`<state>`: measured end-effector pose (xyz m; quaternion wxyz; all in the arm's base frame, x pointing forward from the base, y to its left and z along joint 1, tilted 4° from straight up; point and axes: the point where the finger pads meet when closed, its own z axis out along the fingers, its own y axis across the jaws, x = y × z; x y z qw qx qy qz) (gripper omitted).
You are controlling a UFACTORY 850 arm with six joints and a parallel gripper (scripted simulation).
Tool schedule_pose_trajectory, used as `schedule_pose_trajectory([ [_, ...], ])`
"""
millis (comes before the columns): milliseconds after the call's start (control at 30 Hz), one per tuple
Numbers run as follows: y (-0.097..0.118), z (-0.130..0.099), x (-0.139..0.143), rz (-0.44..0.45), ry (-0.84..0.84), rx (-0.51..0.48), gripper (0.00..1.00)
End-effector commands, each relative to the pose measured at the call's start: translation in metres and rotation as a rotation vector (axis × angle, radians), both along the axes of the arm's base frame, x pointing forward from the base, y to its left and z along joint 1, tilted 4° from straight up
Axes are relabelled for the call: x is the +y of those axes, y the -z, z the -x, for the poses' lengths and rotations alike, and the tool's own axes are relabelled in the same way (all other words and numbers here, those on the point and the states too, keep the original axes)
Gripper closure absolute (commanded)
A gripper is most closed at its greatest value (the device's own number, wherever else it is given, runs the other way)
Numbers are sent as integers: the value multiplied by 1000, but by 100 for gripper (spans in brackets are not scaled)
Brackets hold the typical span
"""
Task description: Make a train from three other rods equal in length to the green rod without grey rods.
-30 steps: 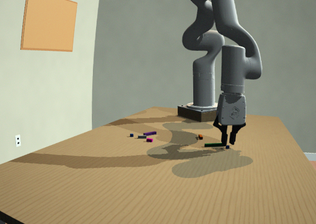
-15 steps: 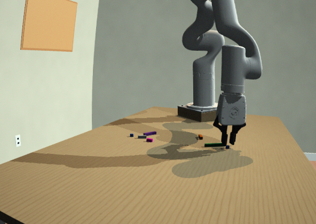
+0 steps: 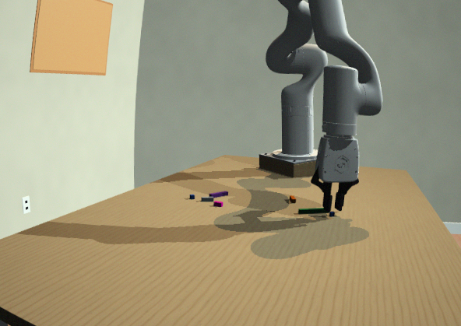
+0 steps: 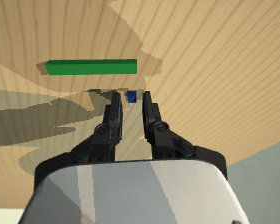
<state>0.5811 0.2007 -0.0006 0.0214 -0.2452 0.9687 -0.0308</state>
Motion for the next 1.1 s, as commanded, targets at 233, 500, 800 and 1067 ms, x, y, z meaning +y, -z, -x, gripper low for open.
schedule_pose_trajectory([
  [233,-1,-1,0,-1,0,-2,76],
  [500,-1,-1,0,-1,0,-2,76],
  [800,-1,-1,0,-1,0,-2,76],
  [1067,2,-1,0,-1,0,-2,76],
])
